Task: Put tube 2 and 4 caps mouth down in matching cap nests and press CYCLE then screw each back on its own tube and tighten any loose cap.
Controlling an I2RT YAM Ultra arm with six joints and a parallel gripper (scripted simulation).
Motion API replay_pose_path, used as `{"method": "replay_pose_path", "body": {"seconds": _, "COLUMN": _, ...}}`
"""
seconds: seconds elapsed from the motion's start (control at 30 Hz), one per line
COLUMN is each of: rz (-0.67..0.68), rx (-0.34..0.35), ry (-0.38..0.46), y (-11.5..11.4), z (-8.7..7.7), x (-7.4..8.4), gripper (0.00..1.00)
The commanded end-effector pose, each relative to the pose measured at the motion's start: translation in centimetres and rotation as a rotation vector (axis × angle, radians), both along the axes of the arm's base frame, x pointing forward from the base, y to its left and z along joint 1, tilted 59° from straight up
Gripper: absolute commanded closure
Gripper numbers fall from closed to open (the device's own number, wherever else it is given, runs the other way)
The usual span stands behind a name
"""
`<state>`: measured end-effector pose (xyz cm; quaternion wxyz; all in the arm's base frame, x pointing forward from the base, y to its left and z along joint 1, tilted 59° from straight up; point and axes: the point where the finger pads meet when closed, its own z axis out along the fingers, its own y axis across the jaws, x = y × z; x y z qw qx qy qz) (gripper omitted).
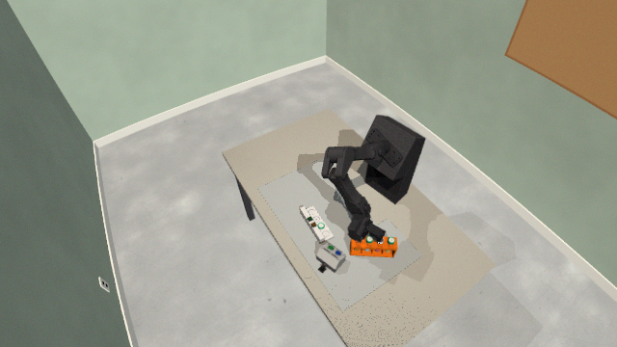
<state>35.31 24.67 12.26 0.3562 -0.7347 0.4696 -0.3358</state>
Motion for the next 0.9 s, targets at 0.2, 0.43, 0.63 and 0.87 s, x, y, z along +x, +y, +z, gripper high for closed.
{"method": "replay_pose_path", "body": {"seconds": 0.2, "rz": 0.15, "rx": -0.23, "ry": -0.066, "y": 0.11, "z": 0.3, "x": -0.07, "gripper": 1.0}}
{"method": "replay_pose_path", "body": {"seconds": 0.43, "rz": 0.15, "rx": -0.23, "ry": -0.066, "y": 0.12, "z": 0.3, "x": -0.08, "gripper": 0.51}}
{"method": "replay_pose_path", "body": {"seconds": 0.63, "rz": 0.15, "rx": -0.23, "ry": -0.066, "y": 0.11, "z": 0.3, "x": -0.07, "gripper": 0.51}}
{"method": "replay_pose_path", "body": {"seconds": 0.87, "rz": 0.021, "rx": -0.023, "ry": -0.013, "y": 0.11, "z": 0.29, "x": -0.06, "gripper": 0.51}}
